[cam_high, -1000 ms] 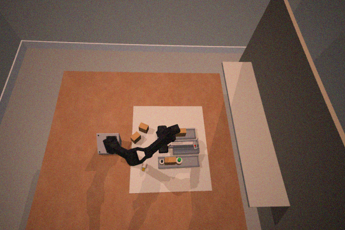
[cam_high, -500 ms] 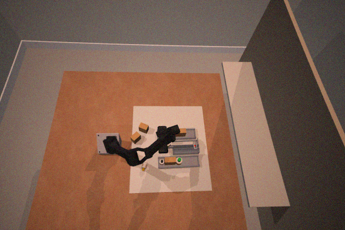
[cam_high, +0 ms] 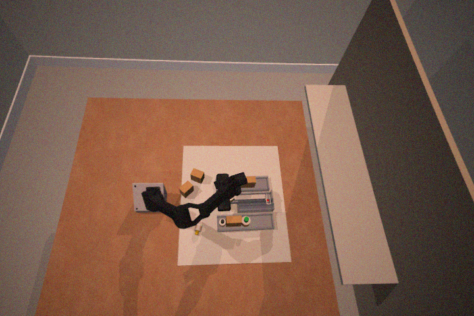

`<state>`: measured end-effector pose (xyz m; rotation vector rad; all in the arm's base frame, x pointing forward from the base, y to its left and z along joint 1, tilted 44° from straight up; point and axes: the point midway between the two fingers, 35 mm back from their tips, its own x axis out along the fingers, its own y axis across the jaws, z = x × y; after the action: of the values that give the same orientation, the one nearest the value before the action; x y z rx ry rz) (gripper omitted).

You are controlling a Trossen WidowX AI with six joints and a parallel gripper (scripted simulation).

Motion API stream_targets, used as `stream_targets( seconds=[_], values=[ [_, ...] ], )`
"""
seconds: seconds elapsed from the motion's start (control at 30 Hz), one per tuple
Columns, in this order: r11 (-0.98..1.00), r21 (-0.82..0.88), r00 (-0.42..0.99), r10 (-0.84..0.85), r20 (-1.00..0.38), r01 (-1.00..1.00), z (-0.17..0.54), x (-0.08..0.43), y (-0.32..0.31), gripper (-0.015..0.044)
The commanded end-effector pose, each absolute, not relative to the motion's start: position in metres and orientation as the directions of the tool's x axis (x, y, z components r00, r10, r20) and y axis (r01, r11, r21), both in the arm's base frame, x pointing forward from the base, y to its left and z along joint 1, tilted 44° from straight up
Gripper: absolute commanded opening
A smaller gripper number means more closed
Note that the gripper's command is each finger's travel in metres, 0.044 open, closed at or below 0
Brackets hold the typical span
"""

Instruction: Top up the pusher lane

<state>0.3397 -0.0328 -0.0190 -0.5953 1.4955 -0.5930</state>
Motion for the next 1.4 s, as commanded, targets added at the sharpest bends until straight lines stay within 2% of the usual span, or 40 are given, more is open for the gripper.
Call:
stream_targets(
  seconds=[0.0, 1.37],
  values=[
    [0.721, -0.693, 0.004, -0.693, -0.721, 0.0, -0.0195, 0.3419, -0.035, 0.0],
    [0.721, -0.693, 0.004, -0.693, -0.721, -0.001, -0.0203, 0.3353, -0.0357, 0.0]
  ],
)
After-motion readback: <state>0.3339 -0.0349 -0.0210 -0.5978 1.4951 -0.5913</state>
